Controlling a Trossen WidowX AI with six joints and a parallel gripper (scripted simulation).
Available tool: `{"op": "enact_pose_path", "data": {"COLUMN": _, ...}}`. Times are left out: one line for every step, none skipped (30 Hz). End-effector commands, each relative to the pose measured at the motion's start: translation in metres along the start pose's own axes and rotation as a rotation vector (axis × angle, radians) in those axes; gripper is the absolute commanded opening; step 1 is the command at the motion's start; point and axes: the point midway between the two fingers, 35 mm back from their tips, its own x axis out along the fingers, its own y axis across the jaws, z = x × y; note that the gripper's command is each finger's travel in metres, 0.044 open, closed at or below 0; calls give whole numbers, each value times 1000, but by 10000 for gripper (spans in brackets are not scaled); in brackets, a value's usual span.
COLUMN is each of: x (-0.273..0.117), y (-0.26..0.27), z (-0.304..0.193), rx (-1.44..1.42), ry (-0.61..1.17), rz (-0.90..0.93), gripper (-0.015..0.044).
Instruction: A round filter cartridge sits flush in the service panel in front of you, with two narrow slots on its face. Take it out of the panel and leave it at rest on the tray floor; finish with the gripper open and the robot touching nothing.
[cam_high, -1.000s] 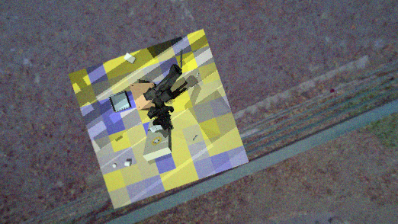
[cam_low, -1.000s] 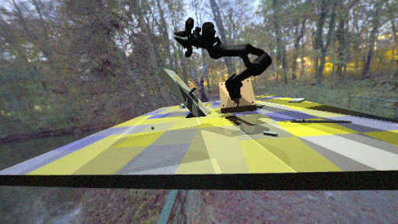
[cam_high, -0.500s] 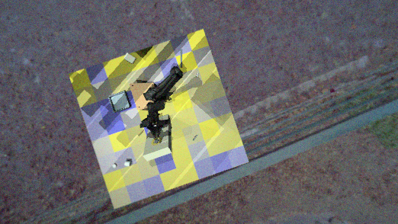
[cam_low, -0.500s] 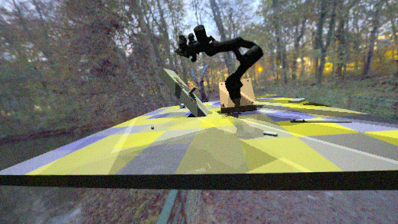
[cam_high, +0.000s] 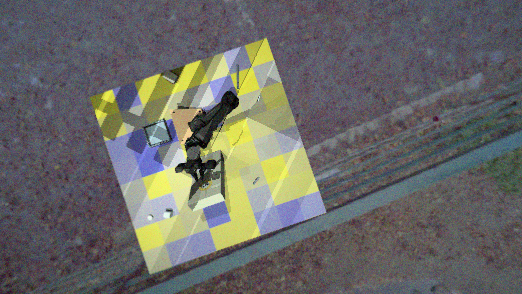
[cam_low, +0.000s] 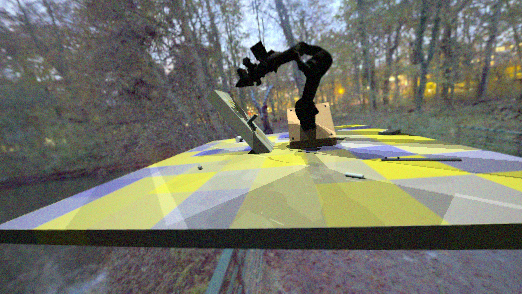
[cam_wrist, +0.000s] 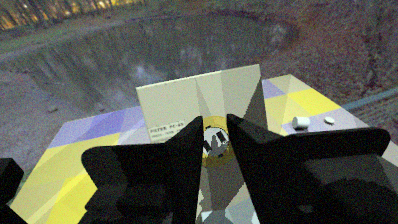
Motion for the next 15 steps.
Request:
{"op": "enact_pose_path", "data": {"x": 9, "y": -19, "z": -42, "rx": -374, "ry": 232, "rz": 218, "gripper": 96}}
{"op": "enact_pose_path", "data": {"x": 9, "y": -20, "z": -43, "rx": -404, "ry": 233, "rz": 231, "gripper": 96}}
{"op": "enact_pose_path", "data": {"x": 9, "y": -20, "z": -44, "rx": -430, "ry": 233, "rz": 242, "gripper": 96}}
{"op": "enact_pose_path", "data": {"x": 9, "y": -20, "z": -45, "rx": -435, "ry": 234, "rz": 246, "gripper": 96}}
{"op": "enact_pose_path", "data": {"x": 9, "y": -20, "z": -45, "rx": -435, "ry": 234, "rz": 246, "gripper": 96}}
{"op": "enact_pose_path", "data": {"x": 9, "y": -20, "z": -45, "rx": -435, "ry": 234, "rz": 246, "gripper": 96}}
{"op": "enact_pose_path", "data": {"x": 9, "y": -20, "z": -45, "rx": -435, "ry": 234, "rz": 246, "gripper": 96}}
{"op": "enact_pose_path", "data": {"x": 9, "y": -20, "z": -45, "rx": -435, "ry": 234, "rz": 246, "gripper": 96}}
{"op": "enact_pose_path", "data": {"x": 9, "y": -20, "z": -45, "rx": -435, "ry": 234, "rz": 246, "gripper": 96}}
{"op": "enact_pose_path", "data": {"x": 9, "y": -20, "z": -45, "rx": -435, "ry": 234, "rz": 246, "gripper": 96}}
{"op": "enact_pose_path", "data": {"x": 9, "y": -20, "z": -45, "rx": -435, "ry": 234, "rz": 246, "gripper": 96}}
{"op": "enact_pose_path", "data": {"x": 9, "y": -20, "z": -45, "rx": -435, "ry": 234, "rz": 246, "gripper": 96}}
{"op": "enact_pose_path", "data": {"x": 9, "y": -20, "z": -45, "rx": -435, "ry": 234, "rz": 246, "gripper": 96}}
{"op": "enact_pose_path", "data": {"x": 9, "y": -20, "z": -45, "rx": -435, "ry": 234, "rz": 246, "gripper": 96}}
{"op": "enact_pose_path", "data": {"x": 9, "y": -20, "z": -45, "rx": -435, "ry": 234, "rz": 246, "gripper": 96}}
